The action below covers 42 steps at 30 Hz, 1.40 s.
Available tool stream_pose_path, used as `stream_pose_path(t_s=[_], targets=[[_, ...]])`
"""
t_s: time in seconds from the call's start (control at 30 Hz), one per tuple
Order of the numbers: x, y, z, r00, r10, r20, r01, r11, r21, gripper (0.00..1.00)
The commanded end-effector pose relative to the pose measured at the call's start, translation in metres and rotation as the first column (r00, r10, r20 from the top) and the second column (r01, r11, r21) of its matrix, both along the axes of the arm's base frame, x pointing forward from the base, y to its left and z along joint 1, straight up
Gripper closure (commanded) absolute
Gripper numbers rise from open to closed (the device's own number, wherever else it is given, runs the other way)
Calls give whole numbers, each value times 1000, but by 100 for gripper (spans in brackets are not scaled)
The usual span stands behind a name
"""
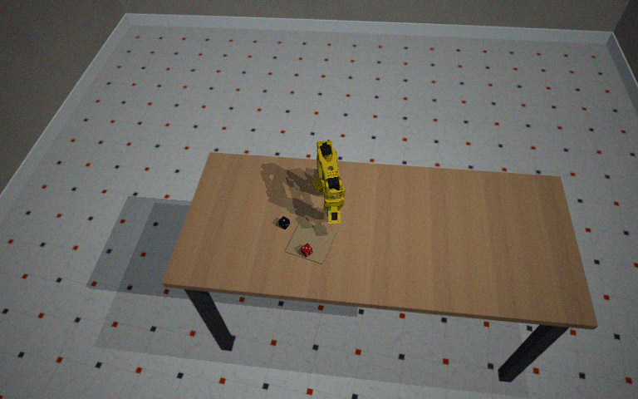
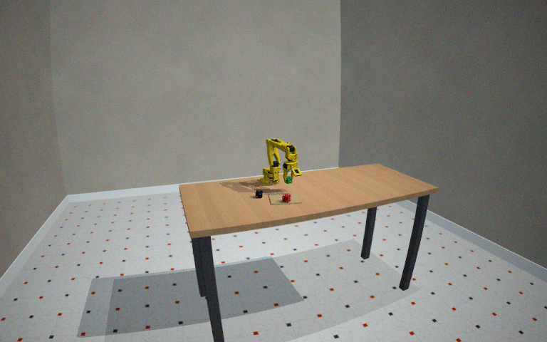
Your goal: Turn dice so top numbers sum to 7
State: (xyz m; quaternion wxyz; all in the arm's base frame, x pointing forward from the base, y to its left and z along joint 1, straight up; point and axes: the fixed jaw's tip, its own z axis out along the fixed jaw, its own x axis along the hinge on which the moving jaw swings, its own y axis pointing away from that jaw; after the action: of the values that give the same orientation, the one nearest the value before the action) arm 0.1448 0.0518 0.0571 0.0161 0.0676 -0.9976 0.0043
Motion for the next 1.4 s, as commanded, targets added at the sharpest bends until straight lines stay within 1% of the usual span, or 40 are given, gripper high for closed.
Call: stream_pose_path(t_s=[0.0, 0.13, 0.23, 0.33, 0.5, 0.57, 0.73, 0.87, 0.97, 1.23, 1.37], targets=[[5, 4, 10, 999, -1, 54, 0, 1000, 18, 100], [6, 4, 9, 998, 3, 61, -4, 1000, 20, 100], [7, 7, 9, 996, 17, 86, -20, 999, 28, 100], [8, 13, 8, 990, 43, 131, -49, 998, 42, 100], [11, 26, 7, 967, 98, 236, -119, 990, 76, 100], [11, 26, 7, 967, 98, 236, -119, 990, 76, 100], [12, 39, 6, 930, 145, 338, -192, 975, 108, 100], [13, 47, 7, 906, 166, 390, -231, 965, 125, 100], [13, 49, 7, 897, 172, 407, -244, 961, 130, 100], [13, 50, 7, 894, 174, 413, -248, 960, 132, 100], [14, 53, 6, 879, 184, 440, -268, 953, 138, 100]])
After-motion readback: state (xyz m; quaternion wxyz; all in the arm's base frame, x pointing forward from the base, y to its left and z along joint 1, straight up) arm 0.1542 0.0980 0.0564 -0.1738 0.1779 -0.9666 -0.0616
